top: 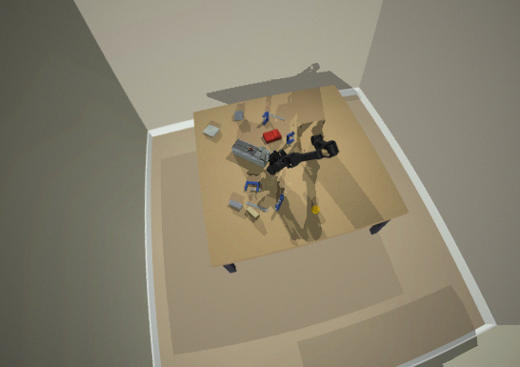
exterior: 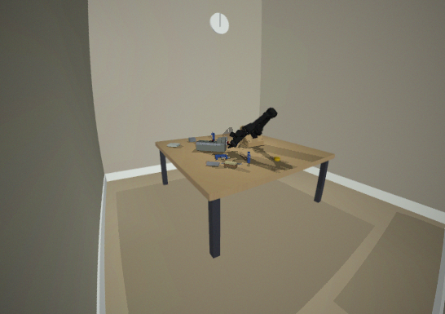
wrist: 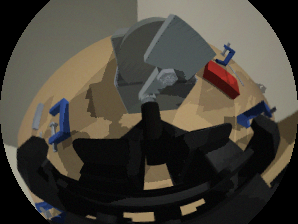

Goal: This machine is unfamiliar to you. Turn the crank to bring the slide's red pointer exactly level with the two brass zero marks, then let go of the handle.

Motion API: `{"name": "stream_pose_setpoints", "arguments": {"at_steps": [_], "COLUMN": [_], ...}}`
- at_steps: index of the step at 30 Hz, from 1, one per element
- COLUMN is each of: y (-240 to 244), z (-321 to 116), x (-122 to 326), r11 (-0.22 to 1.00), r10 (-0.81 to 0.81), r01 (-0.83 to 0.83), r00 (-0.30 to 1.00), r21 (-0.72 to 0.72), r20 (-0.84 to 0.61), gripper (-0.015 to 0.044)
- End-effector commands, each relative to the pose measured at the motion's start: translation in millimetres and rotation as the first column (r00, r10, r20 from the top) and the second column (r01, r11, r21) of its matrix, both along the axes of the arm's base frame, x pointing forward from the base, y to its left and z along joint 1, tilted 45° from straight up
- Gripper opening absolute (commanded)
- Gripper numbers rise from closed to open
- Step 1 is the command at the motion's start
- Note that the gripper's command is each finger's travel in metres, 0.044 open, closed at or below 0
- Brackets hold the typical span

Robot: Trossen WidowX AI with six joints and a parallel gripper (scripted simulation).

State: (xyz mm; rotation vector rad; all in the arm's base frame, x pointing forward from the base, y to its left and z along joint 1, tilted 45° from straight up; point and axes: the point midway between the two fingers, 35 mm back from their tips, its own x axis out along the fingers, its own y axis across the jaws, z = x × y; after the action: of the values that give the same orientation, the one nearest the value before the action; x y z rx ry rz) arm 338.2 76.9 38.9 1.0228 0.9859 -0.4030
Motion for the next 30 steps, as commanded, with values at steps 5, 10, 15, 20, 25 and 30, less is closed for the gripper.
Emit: {"name": "stream_pose_setpoints", "arguments": {"at_steps": [5, 10, 15, 20, 25, 30], "y": [1.3, 1.3, 1.3, 1.3, 1.2, 0.2], "z": [7.6, 7.8, 7.9, 8.1, 8.3, 0.7], "x": [5.4, 5.5, 5.6, 5.6, 5.7, 0.5], "r11": [1.000, 1.000, 1.000, 1.000, 1.000, 1.000], "r10": [-0.002, -0.002, -0.002, -0.002, -0.002, 0.000], "r01": [0.002, 0.002, 0.002, 0.002, 0.002, 0.000], "r00": [1.000, 1.000, 1.000, 1.000, 1.000, 1.000], "r21": [0.008, 0.008, 0.008, 0.008, 0.008, 0.001], "r20": [0.023, 0.023, 0.023, 0.023, 0.023, 0.000], "gripper": [0.0000, 0.0000, 0.0000, 0.0000, 0.0000, 0.0000]}}
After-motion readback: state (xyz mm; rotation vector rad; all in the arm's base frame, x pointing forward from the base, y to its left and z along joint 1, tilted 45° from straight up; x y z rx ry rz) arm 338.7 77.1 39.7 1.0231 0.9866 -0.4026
